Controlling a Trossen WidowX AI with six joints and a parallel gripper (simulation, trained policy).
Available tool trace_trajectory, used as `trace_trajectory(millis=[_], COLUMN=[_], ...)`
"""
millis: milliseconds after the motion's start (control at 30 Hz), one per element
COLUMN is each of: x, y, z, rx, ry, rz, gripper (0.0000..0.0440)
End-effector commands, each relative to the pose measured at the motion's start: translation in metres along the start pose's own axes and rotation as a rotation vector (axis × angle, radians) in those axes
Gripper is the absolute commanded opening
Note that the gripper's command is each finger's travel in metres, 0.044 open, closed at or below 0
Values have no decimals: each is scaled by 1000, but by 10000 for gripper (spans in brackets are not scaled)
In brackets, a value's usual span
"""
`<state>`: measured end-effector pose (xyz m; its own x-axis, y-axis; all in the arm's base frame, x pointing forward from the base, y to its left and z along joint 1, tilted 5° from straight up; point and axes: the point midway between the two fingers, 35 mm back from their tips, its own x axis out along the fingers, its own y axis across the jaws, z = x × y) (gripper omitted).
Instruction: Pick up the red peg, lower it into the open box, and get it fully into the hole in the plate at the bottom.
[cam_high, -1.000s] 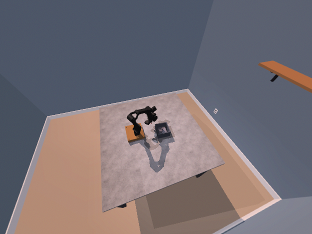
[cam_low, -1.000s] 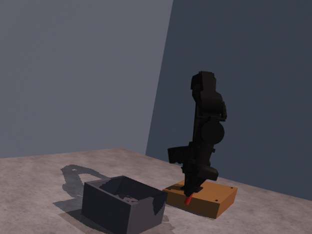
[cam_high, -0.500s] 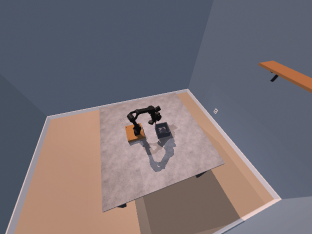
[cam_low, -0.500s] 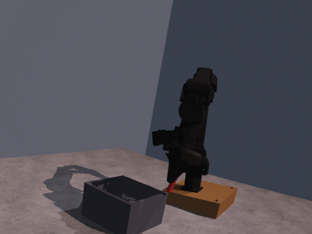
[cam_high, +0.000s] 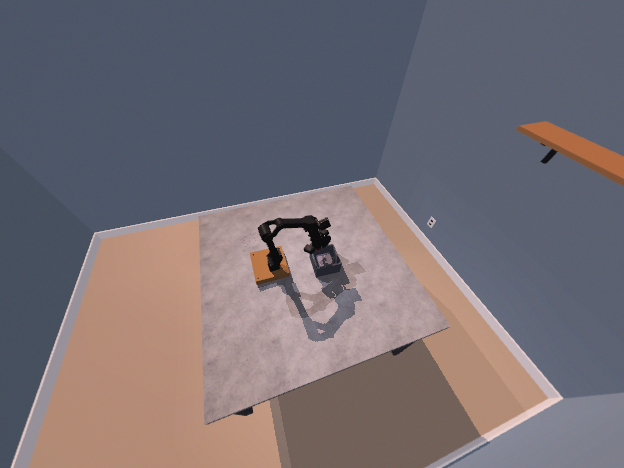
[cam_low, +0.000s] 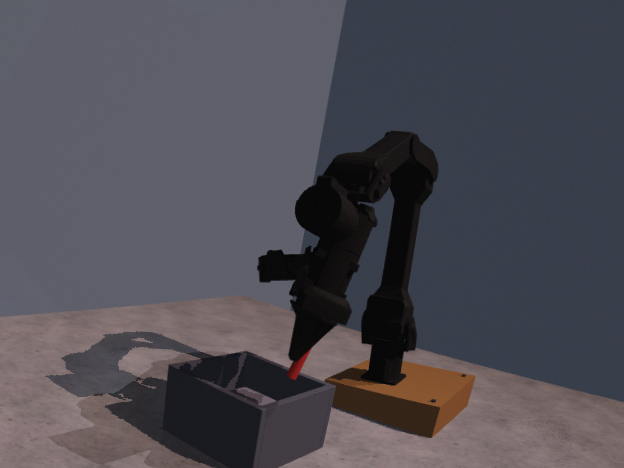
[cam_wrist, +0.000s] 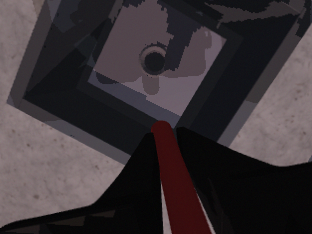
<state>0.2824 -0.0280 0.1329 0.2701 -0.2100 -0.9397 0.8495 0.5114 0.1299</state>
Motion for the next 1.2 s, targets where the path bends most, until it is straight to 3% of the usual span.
trace_trajectory(millis=[0, 700, 767, 933, 1167], x=[4, 54, 59, 69, 73], y=[2, -4, -5, -7, -2], z=[12, 40, 40, 41, 48], rx=[15, 65, 58, 28, -6], ry=[-6, 50, 58, 76, 87], rz=[9, -29, -39, -61, -79], gripper=[0, 3, 27, 135, 143])
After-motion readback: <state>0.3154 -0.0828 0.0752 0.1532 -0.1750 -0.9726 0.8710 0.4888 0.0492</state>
